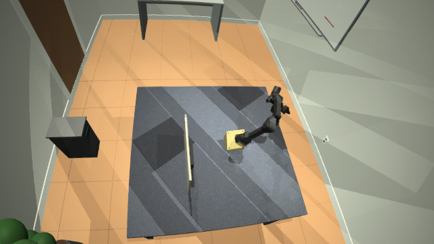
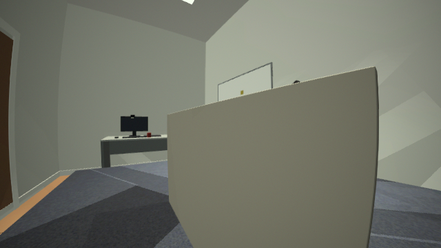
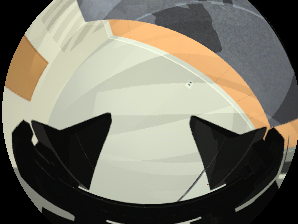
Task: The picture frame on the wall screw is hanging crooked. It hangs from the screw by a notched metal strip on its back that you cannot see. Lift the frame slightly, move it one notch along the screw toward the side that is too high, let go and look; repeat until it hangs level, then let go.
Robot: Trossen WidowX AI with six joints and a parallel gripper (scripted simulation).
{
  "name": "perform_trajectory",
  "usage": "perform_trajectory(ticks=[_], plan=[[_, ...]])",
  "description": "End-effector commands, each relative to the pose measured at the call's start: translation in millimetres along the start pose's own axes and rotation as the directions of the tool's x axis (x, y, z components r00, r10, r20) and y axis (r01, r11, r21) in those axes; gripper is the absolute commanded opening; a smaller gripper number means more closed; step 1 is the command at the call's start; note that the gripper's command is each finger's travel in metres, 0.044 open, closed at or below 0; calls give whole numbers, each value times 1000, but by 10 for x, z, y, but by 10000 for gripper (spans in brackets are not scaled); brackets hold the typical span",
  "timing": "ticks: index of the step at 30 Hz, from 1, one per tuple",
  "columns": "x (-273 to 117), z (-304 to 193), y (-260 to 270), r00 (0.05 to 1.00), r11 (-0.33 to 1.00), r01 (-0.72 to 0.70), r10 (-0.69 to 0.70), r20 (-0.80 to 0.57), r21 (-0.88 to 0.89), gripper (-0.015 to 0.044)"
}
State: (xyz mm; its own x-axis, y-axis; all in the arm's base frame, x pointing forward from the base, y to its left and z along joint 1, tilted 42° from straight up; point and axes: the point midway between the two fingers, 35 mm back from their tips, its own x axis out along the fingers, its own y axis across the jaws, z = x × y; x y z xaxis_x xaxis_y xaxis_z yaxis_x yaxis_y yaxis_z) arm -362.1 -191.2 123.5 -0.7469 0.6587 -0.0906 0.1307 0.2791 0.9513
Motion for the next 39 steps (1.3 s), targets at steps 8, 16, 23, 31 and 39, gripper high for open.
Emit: perform_trajectory(ticks=[8, 16, 23, 31, 39], plan=[[-1032, 24, 217, 934, 660, 351, -298, -197, 664, 260], [-1735, 215, 367, 788, 136, 475, -506, -351, 870, 260], [-2254, 463, 492, 608, -270, 376, -650, -456, 887, 260], [-2779, 839, 649, 344, -547, 63, -774, -532, 835, 260], [-3212, 1299, 825, 40, -523, -330, -839, -542, 786, 260]])
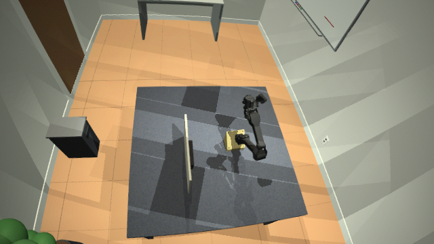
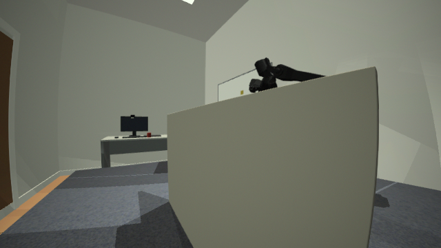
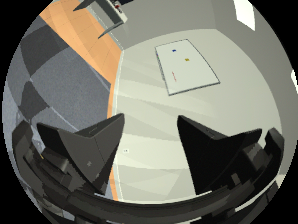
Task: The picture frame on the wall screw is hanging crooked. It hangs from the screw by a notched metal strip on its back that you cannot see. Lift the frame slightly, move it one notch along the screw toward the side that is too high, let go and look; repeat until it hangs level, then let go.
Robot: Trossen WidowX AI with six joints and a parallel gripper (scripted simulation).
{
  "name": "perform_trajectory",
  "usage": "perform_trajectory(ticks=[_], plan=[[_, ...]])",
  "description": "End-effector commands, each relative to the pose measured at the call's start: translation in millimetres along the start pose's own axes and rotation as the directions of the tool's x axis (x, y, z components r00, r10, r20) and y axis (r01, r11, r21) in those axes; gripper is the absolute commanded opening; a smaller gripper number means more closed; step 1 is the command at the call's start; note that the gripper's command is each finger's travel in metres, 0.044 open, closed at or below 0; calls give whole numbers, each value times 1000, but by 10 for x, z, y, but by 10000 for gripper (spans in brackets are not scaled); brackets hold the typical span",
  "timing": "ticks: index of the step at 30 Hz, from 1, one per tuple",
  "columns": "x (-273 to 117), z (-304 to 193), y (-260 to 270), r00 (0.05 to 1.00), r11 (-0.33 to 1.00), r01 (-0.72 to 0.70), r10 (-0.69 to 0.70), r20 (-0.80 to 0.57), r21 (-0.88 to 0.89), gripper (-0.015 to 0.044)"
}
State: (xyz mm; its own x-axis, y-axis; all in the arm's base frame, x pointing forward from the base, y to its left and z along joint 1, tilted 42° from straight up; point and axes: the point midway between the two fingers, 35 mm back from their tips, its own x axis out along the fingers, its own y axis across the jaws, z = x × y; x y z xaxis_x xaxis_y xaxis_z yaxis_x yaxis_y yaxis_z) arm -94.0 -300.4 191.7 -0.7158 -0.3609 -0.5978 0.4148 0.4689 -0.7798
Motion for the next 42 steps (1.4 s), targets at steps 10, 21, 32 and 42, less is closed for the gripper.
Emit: perform_trajectory(ticks=[10, 21, 32, 42], plan=[[-1218, 464, 711, 749, 623, -548, 68, 659, 559, 260], [-1949, 416, 1186, 387, 117, -921, 169, 907, 371, 260], [-2589, 104, 1667, -57, -444, -892, 299, 952, 86, 260], [-3020, -382, 2063, -445, -814, -571, 412, 795, 102, 260]])
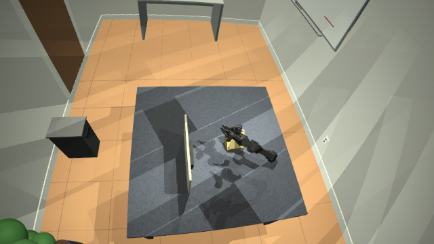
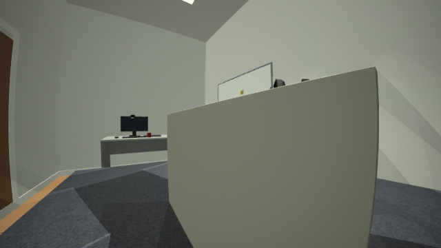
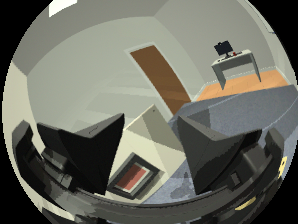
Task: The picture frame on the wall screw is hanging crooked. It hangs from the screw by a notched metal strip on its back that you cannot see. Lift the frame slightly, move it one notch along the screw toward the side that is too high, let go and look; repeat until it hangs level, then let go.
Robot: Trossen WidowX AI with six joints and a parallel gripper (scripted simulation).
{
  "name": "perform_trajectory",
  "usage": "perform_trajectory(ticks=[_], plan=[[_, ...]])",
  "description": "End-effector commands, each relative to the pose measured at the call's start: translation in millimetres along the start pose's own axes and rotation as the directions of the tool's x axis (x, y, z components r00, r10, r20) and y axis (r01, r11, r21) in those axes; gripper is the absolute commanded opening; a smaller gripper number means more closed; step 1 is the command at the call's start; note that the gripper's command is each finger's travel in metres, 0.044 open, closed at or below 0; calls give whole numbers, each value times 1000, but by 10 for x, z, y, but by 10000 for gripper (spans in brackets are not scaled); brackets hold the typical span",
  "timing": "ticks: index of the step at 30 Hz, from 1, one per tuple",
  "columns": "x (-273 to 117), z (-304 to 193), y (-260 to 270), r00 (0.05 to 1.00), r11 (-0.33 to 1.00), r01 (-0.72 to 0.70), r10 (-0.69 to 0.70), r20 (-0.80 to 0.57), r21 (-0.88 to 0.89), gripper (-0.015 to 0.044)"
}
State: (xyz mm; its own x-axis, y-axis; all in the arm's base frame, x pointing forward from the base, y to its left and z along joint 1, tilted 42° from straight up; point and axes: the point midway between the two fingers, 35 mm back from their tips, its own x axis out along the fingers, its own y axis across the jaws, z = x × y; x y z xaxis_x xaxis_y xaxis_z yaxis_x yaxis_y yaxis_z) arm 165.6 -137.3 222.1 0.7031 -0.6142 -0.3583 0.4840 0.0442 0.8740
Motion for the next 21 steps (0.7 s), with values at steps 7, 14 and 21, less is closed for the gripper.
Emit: perform_trajectory(ticks=[7, 14, 21], plan=[[-595, -1077, 133, 750, 745, 59, 407, -522, 665, 260], [-602, -1084, 133, 746, 742, 64, 409, -525, 668, 260], [-602, -1084, 133, 746, 742, 64, 409, -525, 668, 260]])
